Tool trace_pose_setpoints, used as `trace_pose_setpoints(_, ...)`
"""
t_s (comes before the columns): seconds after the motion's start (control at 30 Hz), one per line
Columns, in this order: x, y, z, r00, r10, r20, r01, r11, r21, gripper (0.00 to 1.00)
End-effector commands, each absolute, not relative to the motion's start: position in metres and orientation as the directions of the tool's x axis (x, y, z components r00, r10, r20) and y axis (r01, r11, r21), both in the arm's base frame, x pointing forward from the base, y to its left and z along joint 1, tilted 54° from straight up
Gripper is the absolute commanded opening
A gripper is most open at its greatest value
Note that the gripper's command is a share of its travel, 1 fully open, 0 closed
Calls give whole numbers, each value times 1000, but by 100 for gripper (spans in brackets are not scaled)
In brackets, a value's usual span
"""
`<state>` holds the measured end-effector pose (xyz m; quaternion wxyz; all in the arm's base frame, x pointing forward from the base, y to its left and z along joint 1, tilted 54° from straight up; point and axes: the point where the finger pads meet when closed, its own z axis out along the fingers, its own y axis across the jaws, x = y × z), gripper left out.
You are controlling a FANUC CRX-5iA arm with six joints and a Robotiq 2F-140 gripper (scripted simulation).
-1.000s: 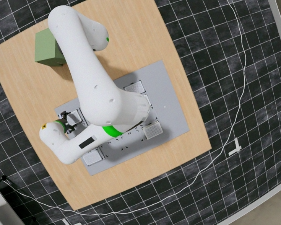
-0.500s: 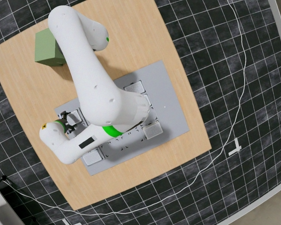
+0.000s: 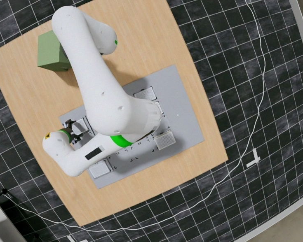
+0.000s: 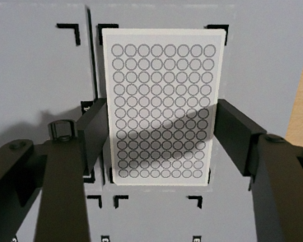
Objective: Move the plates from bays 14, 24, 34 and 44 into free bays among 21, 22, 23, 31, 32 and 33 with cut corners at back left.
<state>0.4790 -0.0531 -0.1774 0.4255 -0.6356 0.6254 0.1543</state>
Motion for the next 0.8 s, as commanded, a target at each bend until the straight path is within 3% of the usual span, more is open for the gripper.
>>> trace_pose_setpoints(0.0, 479, -54, -177, 170, -665, -727, -926, 145, -349, 10)
trace_pose_setpoints(0.77, 477, -59, -173, 170, -665, -728, -926, 145, -348, 10)
